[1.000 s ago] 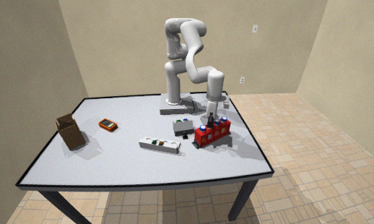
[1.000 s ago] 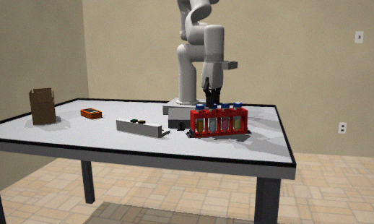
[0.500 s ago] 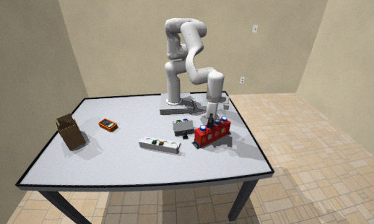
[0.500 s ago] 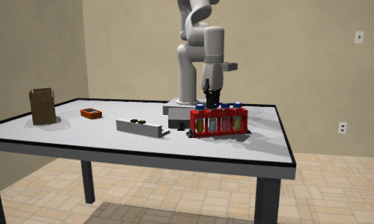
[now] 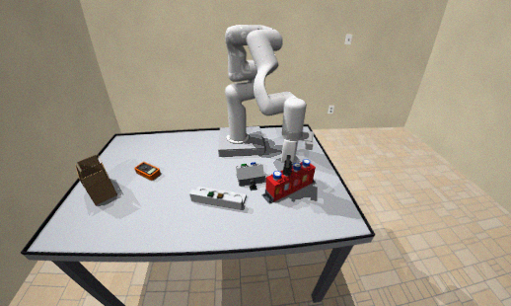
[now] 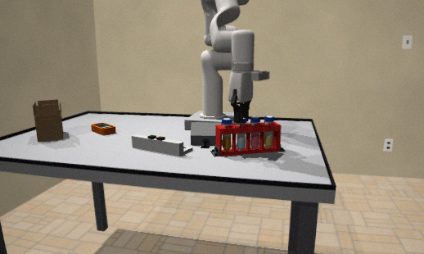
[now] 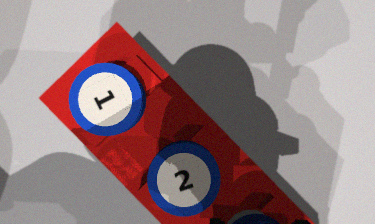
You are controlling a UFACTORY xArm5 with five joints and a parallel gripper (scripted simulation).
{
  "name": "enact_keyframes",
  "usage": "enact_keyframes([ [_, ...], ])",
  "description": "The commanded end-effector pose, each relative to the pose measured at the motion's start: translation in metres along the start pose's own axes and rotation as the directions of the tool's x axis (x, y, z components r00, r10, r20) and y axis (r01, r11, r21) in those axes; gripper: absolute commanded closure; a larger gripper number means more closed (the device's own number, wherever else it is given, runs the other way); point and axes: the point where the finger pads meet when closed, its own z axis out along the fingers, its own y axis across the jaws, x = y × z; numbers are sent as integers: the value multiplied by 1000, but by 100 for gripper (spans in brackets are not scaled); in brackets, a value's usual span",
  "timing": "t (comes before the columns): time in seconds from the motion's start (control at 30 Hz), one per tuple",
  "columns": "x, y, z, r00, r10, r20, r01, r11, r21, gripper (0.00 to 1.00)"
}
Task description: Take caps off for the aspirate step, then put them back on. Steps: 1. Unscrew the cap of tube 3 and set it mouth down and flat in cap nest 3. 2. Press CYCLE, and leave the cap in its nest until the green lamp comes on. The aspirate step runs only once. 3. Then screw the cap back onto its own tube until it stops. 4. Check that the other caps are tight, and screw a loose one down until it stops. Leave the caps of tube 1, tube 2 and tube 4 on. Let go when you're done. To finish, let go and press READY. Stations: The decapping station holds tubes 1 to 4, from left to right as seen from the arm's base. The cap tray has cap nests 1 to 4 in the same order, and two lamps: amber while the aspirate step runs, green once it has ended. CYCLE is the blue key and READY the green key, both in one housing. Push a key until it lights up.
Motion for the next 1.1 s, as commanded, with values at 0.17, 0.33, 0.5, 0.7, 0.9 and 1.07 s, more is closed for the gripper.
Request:
enact_keyframes([
  [0.17,1,1,-2,940,-342,-13,342,940,0,100],
  [0.33,1,1,-2,878,-479,-13,479,878,-2,100],
  [0.5,1,1,-2,732,-681,-12,681,732,-5,100],
  [0.7,1,1,-2,501,-865,-10,865,501,-8,100],
  [0.9,1,1,-2,316,-949,-8,949,316,-10,100],
  [1.07,1,1,-2,72,-997,-6,997,72,-12,100],
])
